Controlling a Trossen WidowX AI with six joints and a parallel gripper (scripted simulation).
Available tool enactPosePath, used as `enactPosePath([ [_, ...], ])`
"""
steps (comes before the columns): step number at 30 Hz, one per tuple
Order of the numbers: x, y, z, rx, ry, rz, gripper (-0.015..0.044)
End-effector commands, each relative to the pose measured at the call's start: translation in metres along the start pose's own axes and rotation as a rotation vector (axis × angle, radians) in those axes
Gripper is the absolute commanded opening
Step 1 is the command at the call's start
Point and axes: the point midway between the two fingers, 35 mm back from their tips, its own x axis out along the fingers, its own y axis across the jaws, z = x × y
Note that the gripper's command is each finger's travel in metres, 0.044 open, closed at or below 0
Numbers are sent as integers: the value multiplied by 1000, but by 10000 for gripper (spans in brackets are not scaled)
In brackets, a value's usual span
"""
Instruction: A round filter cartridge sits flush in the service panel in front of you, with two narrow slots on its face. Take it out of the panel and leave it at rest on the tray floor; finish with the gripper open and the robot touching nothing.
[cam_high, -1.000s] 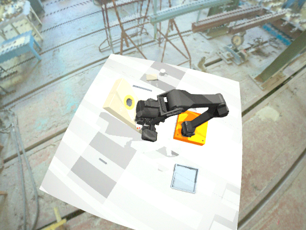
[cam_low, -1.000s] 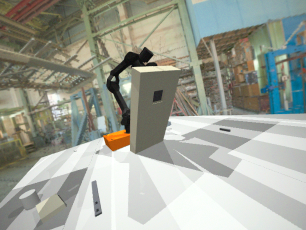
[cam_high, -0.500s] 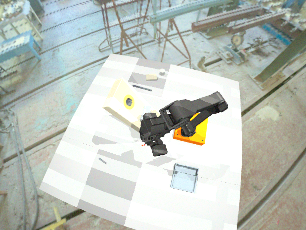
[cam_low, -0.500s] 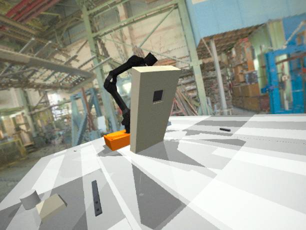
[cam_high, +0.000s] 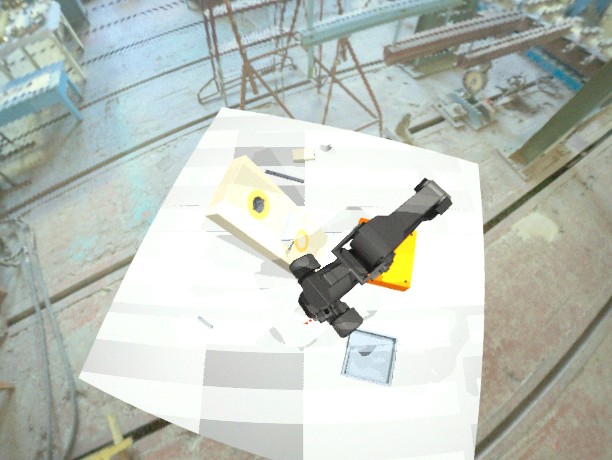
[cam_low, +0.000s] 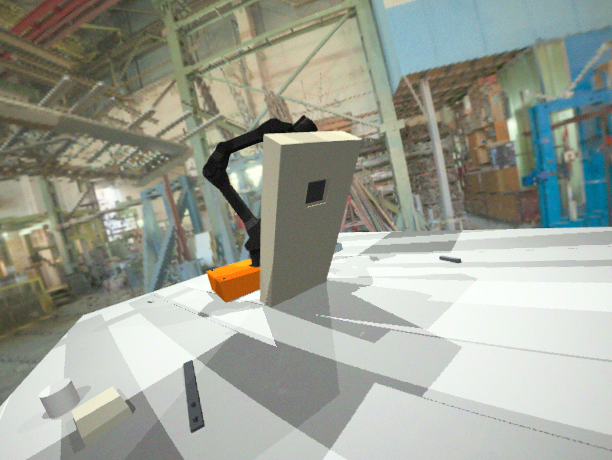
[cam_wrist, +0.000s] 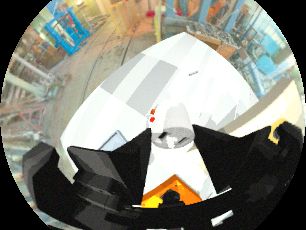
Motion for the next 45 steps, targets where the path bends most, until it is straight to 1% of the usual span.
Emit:
enactPosePath([
  [1, -1, 18, -2, -85, -17, 51, 0],
  [7, 1, 46, -9, -206, -23, 123, 0],
  [14, 2, 49, -10, -222, -23, 132, 0],
  [22, 23, 80, -25, -322, -22, 192, 0],
  [33, 50, 126, -58, -472, -21, 282, 0],
  [45, 71, 168, -109, -636, -22, 380, 0],
])
